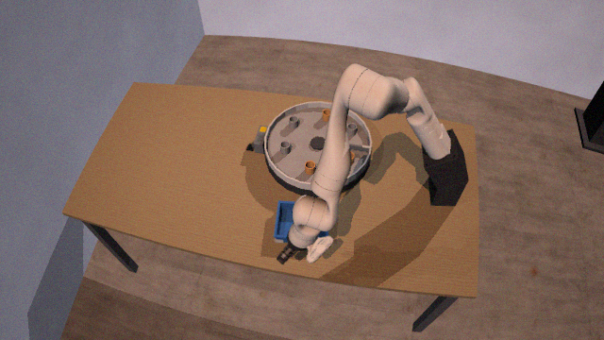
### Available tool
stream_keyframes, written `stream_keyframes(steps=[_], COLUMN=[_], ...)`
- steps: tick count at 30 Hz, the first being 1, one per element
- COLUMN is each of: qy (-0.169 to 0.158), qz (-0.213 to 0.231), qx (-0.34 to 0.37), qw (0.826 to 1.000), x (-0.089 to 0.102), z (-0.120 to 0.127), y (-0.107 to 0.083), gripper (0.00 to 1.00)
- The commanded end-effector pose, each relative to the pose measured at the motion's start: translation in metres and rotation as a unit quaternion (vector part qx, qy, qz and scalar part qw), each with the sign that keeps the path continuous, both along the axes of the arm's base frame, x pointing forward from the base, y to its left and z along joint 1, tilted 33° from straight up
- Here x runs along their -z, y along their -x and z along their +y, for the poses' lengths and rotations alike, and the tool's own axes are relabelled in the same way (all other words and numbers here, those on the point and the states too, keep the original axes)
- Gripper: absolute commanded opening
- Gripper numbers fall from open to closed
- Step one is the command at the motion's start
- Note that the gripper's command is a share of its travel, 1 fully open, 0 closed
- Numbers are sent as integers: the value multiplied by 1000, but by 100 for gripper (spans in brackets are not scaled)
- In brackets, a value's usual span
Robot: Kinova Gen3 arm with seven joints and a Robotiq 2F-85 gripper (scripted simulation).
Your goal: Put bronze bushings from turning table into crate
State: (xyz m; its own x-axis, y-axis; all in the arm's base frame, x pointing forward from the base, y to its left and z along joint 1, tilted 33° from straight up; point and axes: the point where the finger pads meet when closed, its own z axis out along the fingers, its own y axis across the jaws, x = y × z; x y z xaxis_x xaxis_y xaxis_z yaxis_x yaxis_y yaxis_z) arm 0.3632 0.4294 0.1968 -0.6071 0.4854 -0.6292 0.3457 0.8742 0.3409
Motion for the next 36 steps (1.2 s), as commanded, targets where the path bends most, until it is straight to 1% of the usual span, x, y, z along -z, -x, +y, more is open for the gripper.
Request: stream_keyframes(steps=[1,17,22,34,36], qy=[-1,-1,-1,-1,0], qz=[0,0,0,0,0], qx=[0,0,0,0,0], qw=[1000,1000,1000,1000,1000], x=[-1,-1,-22,-22,-30], z=[0,0,-53,-53,-75], y=[0,0,9,9,12], gripper=[100,100,100,100,100])
